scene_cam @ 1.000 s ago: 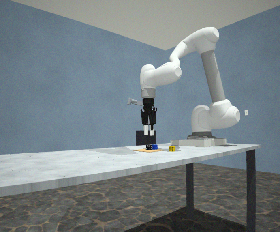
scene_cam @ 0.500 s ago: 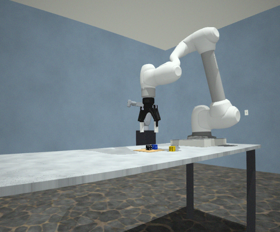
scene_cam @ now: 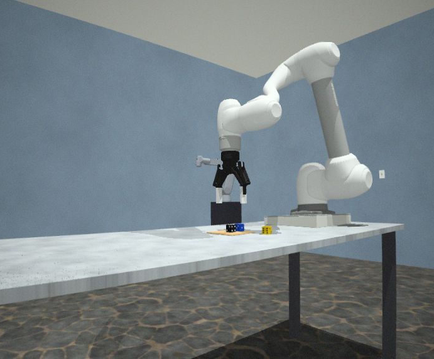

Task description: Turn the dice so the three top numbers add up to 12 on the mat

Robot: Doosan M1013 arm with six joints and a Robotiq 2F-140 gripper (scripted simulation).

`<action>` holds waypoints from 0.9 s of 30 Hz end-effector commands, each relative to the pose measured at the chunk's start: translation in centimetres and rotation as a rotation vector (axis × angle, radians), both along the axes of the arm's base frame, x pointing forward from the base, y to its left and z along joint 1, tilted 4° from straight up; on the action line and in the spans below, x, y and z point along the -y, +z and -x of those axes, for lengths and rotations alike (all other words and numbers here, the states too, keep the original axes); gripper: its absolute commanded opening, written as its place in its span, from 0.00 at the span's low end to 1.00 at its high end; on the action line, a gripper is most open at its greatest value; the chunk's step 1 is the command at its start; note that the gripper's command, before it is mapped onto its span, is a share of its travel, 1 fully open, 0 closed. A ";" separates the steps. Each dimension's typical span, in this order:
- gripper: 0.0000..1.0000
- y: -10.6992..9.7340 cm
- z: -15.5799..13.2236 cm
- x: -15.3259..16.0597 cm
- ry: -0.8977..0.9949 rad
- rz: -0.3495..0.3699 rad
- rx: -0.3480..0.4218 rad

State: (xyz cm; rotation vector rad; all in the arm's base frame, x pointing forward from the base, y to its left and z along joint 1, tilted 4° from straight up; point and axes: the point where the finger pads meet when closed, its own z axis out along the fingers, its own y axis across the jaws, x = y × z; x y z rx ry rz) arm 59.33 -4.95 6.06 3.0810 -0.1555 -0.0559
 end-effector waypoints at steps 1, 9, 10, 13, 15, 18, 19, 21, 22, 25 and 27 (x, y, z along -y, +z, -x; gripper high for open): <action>1.00 0.0 0.1 -0.2 -0.038 0.001 0.002; 1.00 -0.1 0.4 -1.3 -0.245 0.009 0.013; 1.00 -0.1 0.4 -1.5 -0.298 0.011 0.016; 1.00 -0.2 0.6 -2.1 -0.409 0.016 0.022; 1.00 -0.2 0.7 -2.4 -0.479 0.018 0.026; 1.00 -0.2 0.9 -2.9 -0.561 0.021 0.031; 1.00 -0.2 1.0 -3.1 -0.614 0.024 0.034; 1.00 -0.3 1.1 -3.5 -0.683 0.026 0.037; 1.00 -0.3 1.1 -3.6 -0.718 0.028 0.039; 1.00 -0.3 1.1 -3.7 -0.720 0.028 0.039; 1.00 -0.3 1.4 -4.4 -0.867 0.033 0.047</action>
